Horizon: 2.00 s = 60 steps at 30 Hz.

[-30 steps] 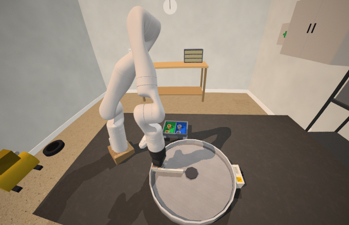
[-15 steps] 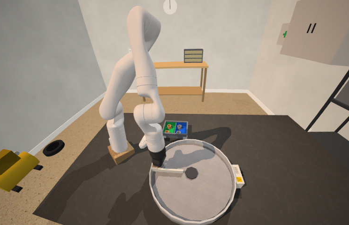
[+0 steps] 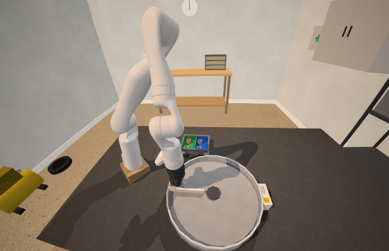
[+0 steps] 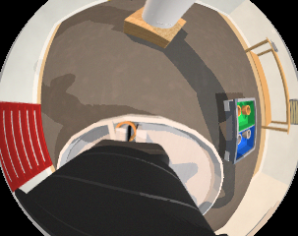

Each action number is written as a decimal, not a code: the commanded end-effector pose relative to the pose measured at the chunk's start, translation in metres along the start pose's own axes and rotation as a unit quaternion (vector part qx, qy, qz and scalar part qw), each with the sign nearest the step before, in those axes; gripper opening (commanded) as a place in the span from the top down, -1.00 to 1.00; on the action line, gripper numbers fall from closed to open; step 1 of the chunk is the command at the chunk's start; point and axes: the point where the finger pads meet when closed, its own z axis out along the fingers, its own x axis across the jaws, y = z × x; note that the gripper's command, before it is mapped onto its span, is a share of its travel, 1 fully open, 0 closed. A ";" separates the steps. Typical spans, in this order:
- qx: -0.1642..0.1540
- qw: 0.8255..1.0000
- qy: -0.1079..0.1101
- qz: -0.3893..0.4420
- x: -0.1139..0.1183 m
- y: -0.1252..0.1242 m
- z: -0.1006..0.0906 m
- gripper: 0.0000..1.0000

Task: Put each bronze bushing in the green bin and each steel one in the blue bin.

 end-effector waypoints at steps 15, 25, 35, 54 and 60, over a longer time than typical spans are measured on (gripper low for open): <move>-0.001 1.000 0.000 0.000 0.000 0.000 0.000 1.00; -0.001 1.000 0.000 0.000 0.000 0.000 0.000 1.00; -0.001 1.000 0.000 0.000 0.000 0.000 -0.005 1.00; -0.001 1.000 -0.001 0.001 0.000 0.000 -0.010 1.00; -0.001 1.000 -0.001 0.000 0.000 0.000 -0.012 1.00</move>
